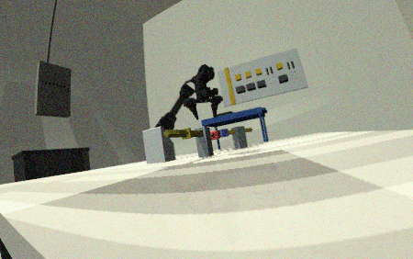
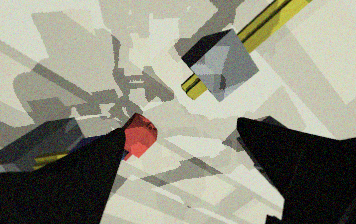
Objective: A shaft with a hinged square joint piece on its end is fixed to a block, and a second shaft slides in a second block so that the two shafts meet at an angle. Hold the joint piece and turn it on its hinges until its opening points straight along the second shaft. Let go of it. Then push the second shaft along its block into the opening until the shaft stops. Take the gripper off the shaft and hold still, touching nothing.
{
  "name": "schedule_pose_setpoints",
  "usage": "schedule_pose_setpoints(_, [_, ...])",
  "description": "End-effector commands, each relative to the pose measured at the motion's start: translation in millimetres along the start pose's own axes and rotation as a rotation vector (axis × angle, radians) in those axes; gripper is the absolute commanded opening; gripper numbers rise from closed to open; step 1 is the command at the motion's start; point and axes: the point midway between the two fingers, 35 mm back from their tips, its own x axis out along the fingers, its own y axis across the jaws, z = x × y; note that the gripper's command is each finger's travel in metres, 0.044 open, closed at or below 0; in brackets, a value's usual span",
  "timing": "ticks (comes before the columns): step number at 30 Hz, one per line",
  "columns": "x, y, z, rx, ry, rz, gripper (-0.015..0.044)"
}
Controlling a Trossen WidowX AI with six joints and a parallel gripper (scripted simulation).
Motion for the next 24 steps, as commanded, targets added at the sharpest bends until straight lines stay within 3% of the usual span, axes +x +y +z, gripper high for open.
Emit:
schedule_pose_setpoints(1, [2.3, -0.5, 0.2, 0.144, 0.014, 0.013, 0.044])
schedule_pose_setpoints(24, [11.0, -2.6, 2.4, 0.832, 0.086, 0.042, 0.044])
